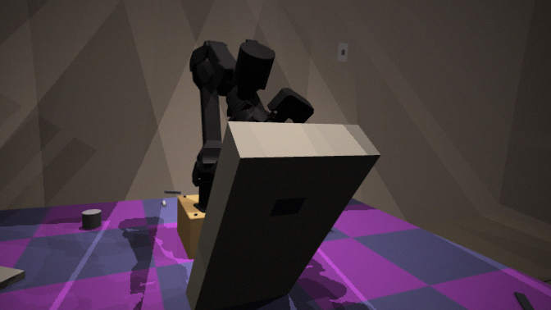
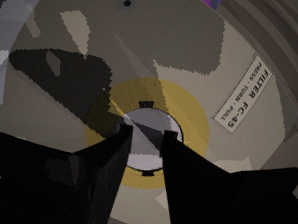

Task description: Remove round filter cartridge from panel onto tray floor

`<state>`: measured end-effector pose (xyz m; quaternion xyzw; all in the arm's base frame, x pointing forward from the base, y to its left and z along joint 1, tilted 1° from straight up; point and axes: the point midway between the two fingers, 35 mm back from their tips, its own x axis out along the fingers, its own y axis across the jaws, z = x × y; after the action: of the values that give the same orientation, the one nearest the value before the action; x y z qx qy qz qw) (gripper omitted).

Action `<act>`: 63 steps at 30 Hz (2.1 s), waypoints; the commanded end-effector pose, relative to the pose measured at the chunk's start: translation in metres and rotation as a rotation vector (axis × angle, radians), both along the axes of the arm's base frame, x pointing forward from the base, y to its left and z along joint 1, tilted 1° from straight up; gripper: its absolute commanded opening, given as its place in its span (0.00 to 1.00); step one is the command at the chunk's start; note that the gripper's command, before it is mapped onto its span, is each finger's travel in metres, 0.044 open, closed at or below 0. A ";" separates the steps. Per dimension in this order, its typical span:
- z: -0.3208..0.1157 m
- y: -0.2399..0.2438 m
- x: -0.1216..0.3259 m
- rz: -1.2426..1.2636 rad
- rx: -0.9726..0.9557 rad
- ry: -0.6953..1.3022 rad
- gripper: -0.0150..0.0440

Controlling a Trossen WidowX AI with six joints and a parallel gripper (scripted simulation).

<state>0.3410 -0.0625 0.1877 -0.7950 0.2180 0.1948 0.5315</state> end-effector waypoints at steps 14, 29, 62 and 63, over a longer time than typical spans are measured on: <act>-0.004 -0.001 0.006 -0.001 -0.001 0.001 0.43; -0.003 -0.001 0.004 0.000 0.000 0.001 0.25; -0.005 -0.001 0.007 -0.559 0.853 -0.143 0.25; -0.005 -0.001 0.007 -0.577 0.882 -0.148 0.25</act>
<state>0.3446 -0.0631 0.1845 -0.4634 0.2843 0.0737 0.8361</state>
